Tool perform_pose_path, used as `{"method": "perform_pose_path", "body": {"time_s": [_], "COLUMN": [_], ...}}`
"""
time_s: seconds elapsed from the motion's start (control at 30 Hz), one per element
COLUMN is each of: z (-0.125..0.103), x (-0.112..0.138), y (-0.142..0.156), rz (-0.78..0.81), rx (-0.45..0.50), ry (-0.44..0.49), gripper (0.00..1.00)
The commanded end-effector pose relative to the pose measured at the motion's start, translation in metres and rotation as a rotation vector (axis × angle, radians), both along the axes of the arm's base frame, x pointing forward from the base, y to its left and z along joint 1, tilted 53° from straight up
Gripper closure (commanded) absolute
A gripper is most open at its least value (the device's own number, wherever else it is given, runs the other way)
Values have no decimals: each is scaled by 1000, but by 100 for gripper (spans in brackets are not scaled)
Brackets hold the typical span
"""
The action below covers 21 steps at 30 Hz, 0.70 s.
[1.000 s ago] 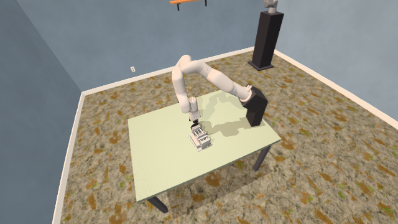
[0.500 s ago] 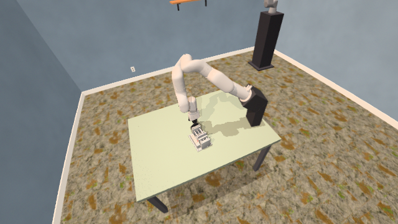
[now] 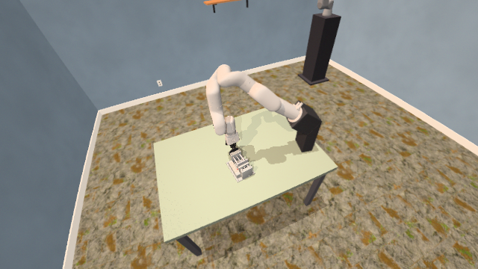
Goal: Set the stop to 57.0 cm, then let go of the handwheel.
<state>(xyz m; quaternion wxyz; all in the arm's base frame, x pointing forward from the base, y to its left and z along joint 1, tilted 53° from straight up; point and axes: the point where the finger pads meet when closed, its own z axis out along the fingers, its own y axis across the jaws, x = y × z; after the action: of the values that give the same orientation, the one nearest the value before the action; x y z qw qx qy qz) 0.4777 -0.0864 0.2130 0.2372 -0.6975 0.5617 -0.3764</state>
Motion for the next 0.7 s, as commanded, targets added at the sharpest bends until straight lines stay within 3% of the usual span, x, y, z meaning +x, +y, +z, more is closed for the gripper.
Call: {"method": "perform_pose_path", "body": {"time_s": [0.0, 0.67], "z": [4, 6], "x": [2, 3], "y": [1, 1], "rz": [1, 1], "rx": [0, 0], "ry": [-6, -6], "gripper": [94, 94]}}
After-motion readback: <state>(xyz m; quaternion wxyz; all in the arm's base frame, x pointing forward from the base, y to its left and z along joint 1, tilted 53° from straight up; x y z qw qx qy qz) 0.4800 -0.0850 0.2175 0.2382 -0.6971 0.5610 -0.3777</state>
